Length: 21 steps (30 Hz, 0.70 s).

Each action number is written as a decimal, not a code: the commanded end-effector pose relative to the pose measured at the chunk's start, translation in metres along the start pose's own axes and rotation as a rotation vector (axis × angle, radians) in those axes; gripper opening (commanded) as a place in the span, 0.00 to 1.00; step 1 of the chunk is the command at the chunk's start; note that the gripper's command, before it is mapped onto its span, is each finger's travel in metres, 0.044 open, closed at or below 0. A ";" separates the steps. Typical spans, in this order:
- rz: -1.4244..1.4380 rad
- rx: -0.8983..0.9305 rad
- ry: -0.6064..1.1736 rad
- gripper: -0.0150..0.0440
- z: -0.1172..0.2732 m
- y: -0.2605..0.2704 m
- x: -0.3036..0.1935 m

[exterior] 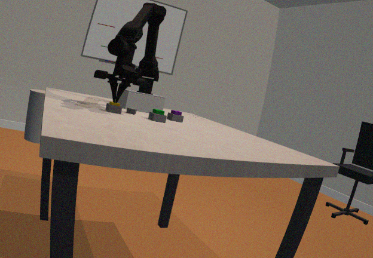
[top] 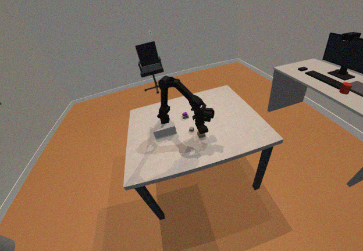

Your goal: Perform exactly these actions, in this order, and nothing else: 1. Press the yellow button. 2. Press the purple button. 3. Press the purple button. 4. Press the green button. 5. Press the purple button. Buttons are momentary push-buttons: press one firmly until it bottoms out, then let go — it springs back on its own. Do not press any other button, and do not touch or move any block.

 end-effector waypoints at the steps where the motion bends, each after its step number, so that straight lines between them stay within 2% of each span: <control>1: -0.001 -0.002 0.004 0.29 -0.004 0.000 -0.001; 17: -0.001 -0.002 0.004 0.29 -0.004 0.000 -0.001; 21: -0.001 -0.002 0.004 0.29 0.028 0.000 0.000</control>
Point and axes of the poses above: the point midway between the two fingers, 35 mm back from their tips, its own z axis back along the fingers, its own y axis across the jaws, x = y × z, the point moved 10 cm from there along z, back along the fingers, and after that the axes turned 7 degrees about -z, right-handed, at the moved point
